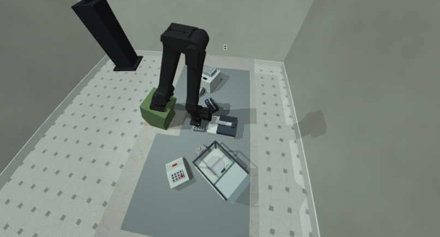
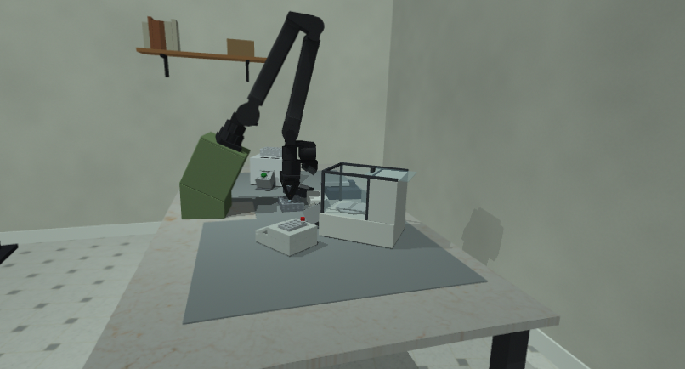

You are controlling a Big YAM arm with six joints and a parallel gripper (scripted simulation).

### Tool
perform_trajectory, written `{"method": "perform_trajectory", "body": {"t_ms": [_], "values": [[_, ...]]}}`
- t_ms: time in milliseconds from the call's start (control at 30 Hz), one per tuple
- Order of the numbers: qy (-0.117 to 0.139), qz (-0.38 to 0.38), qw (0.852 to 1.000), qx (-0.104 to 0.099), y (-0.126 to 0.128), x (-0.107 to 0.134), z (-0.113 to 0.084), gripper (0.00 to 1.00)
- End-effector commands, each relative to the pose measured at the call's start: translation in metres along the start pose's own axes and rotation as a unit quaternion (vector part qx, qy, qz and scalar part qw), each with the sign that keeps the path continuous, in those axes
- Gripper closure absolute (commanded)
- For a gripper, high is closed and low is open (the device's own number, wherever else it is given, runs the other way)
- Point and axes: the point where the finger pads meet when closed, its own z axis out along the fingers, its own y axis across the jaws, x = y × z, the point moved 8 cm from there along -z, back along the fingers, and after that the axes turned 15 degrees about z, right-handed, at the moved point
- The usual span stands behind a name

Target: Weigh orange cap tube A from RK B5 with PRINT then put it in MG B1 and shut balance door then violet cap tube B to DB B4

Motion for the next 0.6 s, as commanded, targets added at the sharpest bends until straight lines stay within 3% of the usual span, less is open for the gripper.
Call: {"method": "perform_trajectory", "body": {"t_ms": [0,567], "values": [[-0.002,0.002,1.000,0.000,-0.0028,-0.0010,0.0028,0.64],[0.000,0.000,1.000,-0.001,-0.0008,0.0019,0.0009,0.64]]}}
